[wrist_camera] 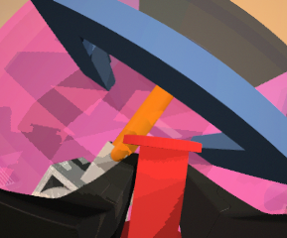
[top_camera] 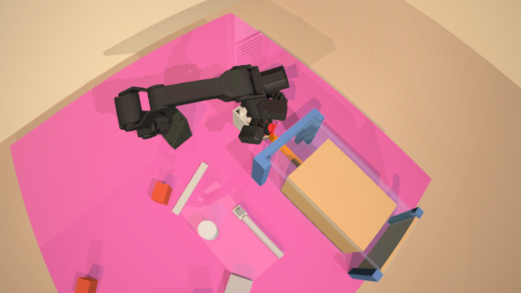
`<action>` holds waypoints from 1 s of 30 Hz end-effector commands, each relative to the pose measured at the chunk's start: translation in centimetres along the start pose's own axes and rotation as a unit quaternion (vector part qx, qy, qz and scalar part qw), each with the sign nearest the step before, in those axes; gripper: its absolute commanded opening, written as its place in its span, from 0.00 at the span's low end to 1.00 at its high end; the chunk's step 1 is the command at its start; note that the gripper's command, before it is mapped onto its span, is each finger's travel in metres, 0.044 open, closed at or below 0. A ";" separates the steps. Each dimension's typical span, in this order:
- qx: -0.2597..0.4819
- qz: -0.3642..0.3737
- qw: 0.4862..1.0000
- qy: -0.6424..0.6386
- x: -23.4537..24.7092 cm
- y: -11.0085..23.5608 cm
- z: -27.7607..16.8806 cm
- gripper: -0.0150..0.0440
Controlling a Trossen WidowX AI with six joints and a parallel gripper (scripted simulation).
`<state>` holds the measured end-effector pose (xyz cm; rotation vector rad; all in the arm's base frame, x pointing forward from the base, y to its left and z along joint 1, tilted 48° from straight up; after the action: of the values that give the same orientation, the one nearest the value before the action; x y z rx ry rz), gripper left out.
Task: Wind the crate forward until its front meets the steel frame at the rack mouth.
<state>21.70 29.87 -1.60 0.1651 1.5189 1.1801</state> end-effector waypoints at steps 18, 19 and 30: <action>-0.003 0.007 1.000 -0.007 3.5 -0.9 1.3 0.25; -0.003 0.007 1.000 -0.007 3.6 -0.9 1.4 0.25; -0.003 0.007 1.000 -0.008 5.3 -1.0 1.5 0.25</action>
<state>21.97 32.81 -4.57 0.1522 1.5130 1.1705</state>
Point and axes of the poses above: the point midway between the two fingers, 35 mm back from their tips, its own y axis back along the fingers, its own x axis across the jaws, z = x × y, the point moved 8 cm from there along y, back along the fingers, and after that the axes turned 11 degrees about -y, right-handed, at the moved point
